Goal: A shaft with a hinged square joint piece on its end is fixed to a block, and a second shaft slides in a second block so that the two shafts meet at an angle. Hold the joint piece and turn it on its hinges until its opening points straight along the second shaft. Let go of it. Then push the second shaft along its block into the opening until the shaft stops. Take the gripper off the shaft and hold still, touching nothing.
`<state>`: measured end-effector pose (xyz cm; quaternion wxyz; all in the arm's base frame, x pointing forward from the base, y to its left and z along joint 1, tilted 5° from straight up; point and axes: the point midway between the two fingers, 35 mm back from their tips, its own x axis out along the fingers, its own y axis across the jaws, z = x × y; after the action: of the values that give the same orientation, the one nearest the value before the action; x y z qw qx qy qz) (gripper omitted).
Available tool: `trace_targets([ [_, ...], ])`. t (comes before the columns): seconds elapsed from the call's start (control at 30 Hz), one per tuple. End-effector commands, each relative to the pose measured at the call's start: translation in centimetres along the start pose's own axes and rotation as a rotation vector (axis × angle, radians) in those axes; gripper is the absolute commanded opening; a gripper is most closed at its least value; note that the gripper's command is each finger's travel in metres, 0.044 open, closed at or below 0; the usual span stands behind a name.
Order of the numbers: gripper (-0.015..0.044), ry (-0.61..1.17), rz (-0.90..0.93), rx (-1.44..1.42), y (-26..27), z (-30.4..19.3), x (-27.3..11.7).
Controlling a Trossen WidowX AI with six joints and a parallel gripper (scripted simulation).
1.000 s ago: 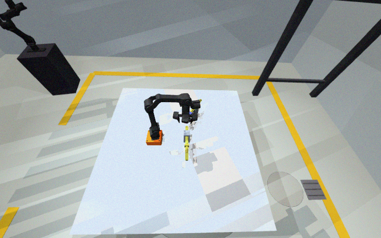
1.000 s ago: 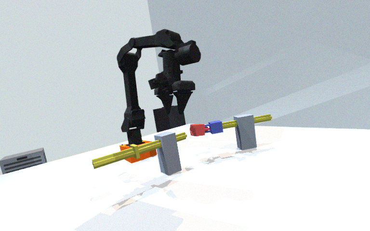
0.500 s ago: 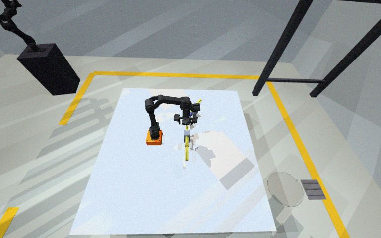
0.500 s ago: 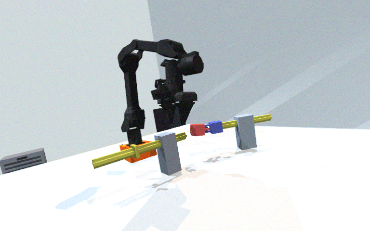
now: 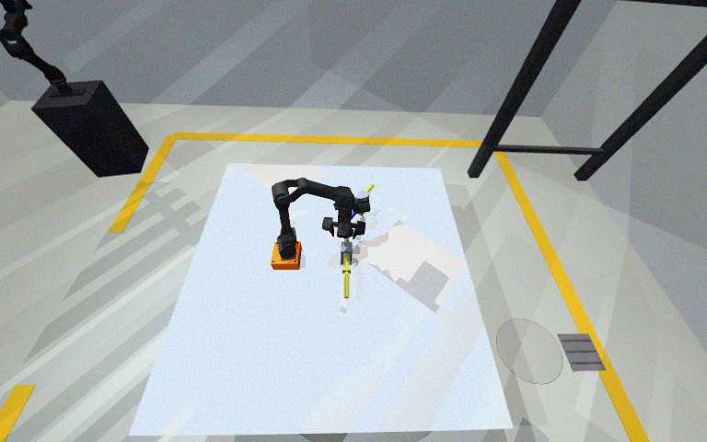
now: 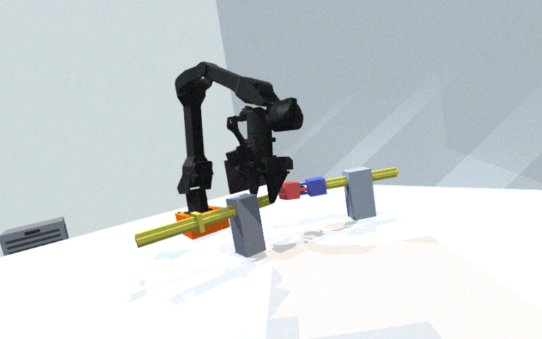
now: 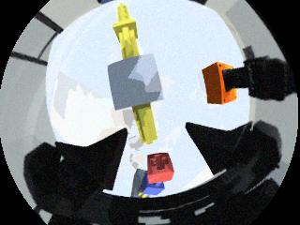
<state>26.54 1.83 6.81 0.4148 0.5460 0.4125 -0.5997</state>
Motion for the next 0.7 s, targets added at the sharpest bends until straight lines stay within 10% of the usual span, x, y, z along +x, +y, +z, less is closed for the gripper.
trace_targets([
  [0.0,0.0440,0.000,0.006,-0.004,0.2,-1.5,-0.1],
  [0.67,0.0440,0.004,0.004,-0.001,-0.1,-6.4,0.2],
])
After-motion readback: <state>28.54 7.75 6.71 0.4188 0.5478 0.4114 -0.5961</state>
